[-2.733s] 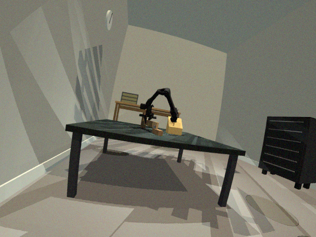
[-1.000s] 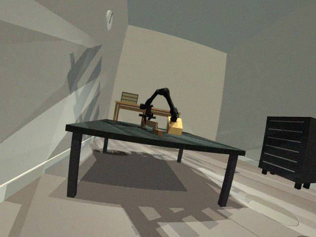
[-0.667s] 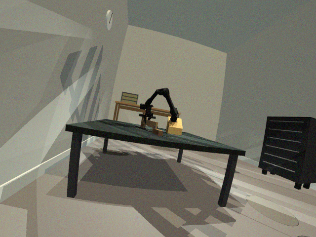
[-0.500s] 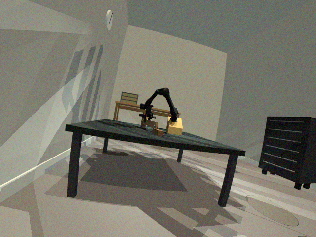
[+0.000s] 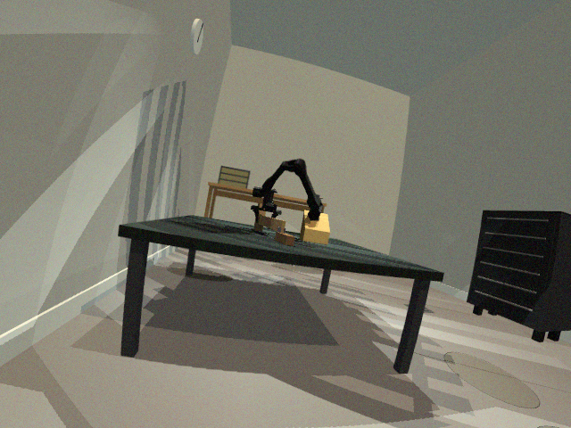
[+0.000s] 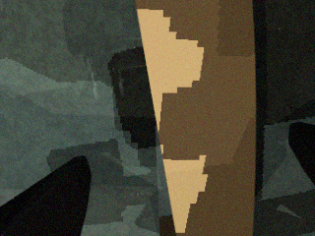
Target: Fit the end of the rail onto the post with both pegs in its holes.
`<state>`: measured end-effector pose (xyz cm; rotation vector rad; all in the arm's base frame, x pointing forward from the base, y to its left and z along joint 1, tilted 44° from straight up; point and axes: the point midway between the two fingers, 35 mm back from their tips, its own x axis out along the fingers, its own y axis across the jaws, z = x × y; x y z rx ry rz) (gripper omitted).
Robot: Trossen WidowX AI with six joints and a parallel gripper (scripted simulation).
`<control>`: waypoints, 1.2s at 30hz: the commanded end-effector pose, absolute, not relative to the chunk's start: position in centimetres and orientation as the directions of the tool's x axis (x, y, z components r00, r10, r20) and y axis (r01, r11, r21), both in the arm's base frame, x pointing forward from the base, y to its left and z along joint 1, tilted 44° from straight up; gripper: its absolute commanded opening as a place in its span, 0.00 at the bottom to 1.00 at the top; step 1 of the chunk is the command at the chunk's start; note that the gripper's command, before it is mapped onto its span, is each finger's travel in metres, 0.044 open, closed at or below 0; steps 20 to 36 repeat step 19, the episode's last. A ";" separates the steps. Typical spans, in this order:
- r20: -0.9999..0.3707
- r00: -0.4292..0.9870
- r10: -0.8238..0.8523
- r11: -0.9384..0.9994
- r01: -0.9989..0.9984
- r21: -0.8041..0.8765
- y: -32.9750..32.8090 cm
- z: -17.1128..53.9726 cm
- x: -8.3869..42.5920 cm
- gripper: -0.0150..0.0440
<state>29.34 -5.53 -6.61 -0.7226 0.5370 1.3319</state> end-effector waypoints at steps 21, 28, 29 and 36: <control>-0.721 0.173 0.671 0.078 -0.983 -0.163 -5.3 -2.5 28.7 1.00; -0.721 0.173 0.671 0.078 -0.983 -0.163 -5.3 -2.5 28.7 1.00; -0.721 0.173 0.671 0.078 -0.983 -0.163 -5.3 -2.5 28.7 1.00; -0.721 0.173 0.671 0.078 -0.983 -0.163 -5.3 -2.5 28.7 1.00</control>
